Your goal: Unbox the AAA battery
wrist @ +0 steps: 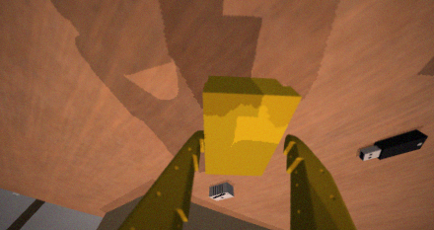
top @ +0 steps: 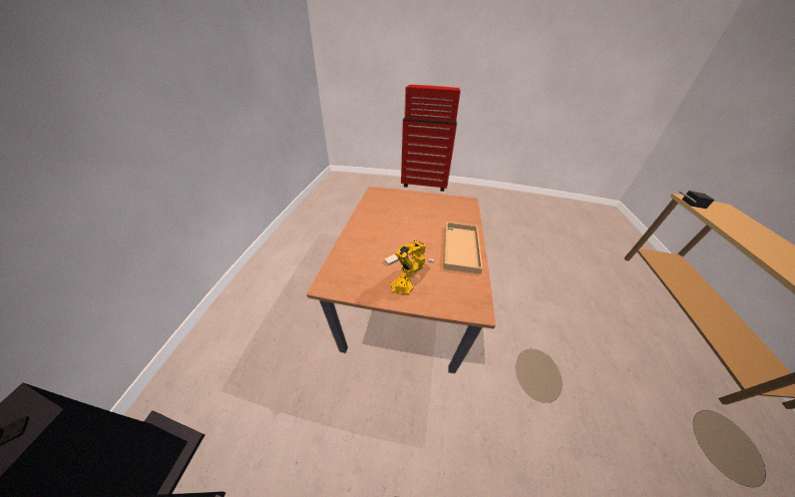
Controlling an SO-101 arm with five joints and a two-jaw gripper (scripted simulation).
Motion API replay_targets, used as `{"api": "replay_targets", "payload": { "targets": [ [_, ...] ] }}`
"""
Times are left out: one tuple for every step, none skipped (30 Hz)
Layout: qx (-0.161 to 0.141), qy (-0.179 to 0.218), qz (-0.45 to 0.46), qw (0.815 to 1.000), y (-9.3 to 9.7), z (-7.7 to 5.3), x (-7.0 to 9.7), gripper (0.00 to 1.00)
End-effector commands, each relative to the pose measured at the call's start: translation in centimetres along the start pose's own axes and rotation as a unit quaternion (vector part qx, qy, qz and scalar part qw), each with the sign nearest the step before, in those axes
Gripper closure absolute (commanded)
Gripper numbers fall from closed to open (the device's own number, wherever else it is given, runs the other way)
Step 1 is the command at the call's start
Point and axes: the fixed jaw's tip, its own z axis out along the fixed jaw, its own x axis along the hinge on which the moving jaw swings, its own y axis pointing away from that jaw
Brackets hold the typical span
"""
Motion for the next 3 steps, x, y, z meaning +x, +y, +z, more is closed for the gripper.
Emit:
{"api": "replay_targets", "payload": {
  "targets": [
    [0.030,0.136,-0.016,0.990,-0.12,-6.91,0.14,0.69],
    [0.030,0.136,-0.016,0.990,-0.12,-6.91,0.14,0.69],
    [0.030,0.136,-0.016,0.990,-0.12,-6.91,0.14,0.69]
  ]
}}
